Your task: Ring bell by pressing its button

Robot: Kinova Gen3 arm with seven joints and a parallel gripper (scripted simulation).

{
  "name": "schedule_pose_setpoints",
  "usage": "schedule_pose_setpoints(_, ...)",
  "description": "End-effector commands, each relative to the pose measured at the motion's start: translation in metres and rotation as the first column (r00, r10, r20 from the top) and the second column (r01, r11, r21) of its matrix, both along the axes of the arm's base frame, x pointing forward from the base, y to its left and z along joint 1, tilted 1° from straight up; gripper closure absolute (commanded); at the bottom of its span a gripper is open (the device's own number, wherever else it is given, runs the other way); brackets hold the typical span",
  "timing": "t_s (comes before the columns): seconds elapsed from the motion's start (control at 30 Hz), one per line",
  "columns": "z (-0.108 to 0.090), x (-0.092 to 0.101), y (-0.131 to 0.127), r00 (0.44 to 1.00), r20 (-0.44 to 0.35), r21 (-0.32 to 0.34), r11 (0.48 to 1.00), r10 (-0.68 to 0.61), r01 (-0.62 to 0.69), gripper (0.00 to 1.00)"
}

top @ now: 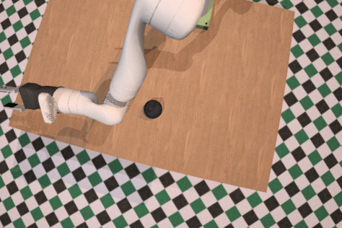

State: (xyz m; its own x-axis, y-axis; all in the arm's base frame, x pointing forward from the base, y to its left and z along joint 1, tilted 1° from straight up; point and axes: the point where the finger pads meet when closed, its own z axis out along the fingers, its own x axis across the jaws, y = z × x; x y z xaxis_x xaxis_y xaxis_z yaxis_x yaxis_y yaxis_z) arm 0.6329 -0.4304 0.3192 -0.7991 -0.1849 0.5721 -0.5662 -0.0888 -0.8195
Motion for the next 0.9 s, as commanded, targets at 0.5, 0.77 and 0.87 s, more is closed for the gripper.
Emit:
schedule_pose_setpoints(0.5,0.002,0.0,0.0,1.0,0.003,-0.001,1.0,0.0,0.0,0.0)
schedule_pose_setpoints(0.77,-0.004,-0.004,-0.001,1.0,-0.009,0.018,1.0,-0.011,0.011,0.0)
schedule_pose_setpoints(0.87,-0.011,-0.008,-0.002,1.0,-0.022,0.041,0.999,-0.019,0.02,0.0)
